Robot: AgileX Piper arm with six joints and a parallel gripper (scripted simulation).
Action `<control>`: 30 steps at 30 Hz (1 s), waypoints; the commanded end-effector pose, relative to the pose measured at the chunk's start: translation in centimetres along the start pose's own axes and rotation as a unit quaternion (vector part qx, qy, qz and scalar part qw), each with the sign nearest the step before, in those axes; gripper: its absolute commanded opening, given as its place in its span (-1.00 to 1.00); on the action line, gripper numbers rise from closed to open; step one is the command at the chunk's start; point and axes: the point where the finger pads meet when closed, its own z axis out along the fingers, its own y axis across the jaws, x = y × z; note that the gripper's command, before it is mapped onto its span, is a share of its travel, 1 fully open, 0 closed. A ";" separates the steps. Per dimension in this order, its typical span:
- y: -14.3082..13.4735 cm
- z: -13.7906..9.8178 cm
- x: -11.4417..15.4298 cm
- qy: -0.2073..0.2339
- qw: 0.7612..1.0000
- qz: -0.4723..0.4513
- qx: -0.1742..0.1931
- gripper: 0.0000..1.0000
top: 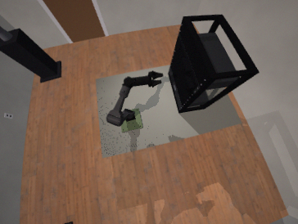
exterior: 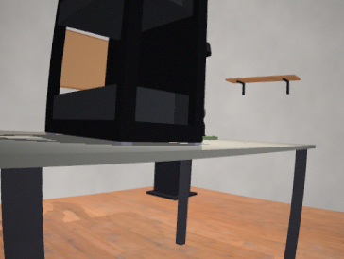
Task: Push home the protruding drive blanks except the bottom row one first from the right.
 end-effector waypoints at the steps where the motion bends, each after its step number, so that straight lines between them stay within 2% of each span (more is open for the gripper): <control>1: -0.5 -0.3 0.3 0.000 1.000 -0.002 0.006 1.00; 24: -0.9 -0.5 0.4 -0.001 1.000 -0.005 0.010 1.00; 30: -1.1 0.3 0.6 -0.001 1.000 -0.005 0.010 1.00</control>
